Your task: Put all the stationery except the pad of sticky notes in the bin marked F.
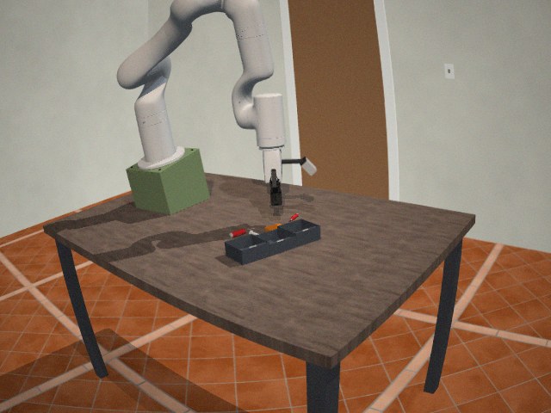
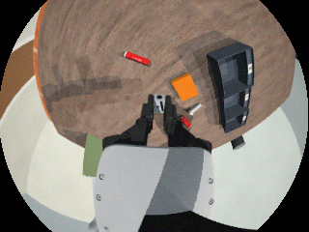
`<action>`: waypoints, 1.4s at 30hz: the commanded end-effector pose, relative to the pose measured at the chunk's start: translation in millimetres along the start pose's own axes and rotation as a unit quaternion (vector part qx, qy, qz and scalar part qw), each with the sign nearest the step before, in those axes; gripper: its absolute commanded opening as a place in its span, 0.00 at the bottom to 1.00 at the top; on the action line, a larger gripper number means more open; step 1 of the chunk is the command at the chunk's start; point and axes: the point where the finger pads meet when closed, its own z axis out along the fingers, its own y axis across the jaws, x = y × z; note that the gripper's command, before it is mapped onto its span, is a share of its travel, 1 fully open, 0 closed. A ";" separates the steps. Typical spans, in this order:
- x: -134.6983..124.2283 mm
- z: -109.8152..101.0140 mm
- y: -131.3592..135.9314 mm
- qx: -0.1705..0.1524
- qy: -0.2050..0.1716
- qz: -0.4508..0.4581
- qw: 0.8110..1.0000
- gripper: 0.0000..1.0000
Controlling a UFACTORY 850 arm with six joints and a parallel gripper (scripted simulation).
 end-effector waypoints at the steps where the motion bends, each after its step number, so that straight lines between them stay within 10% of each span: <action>1: -0.7 -0.3 28.1 0.004 -0.007 0.000 1.000 0.00; 18: -6.4 0.2 103.6 0.004 -0.007 0.000 1.000 0.00; 29: -10.5 0.6 157.5 -0.003 -0.003 0.167 0.986 0.00; 42: -12.4 0.7 183.6 -0.005 -0.002 0.389 0.921 0.00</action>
